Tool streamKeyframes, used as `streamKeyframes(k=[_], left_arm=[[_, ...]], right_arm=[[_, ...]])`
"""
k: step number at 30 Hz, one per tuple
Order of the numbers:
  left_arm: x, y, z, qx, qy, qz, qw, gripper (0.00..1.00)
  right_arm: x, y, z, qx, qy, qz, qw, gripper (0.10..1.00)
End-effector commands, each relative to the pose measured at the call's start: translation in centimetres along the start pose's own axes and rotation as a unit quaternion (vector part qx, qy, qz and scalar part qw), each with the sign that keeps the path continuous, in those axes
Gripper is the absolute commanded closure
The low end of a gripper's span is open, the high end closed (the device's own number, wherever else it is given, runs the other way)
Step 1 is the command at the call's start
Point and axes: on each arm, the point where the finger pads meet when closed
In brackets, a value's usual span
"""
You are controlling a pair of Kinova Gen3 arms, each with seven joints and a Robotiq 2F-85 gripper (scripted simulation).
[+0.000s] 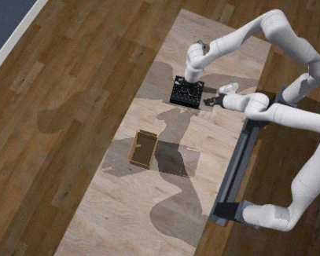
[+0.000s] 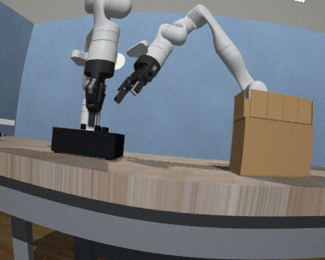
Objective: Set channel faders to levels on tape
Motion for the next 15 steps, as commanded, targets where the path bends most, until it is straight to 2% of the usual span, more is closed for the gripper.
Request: streamKeyframes(k=[1,15], left_arm=[[0.11,0.07,-0.01,0.000,0.000,0.001,1.000,0.001],[0.11,0.07,-0.01,0.000,0.000,0.001,1.000,0.001]], right_arm=[[-0.10,0.14,-0.08,0.001,0.000,0.000,1.000,1.000],[-0.85,0.14,-0.18,0.001,0.000,0.000,1.000,1.000]])
Point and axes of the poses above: on each arm, the point where the finger pads meet when closed, its own y axis back along the fingers, its own z axis across the jaws, x = y × z, and after that the axes turned 8 degrees about y, right-handed
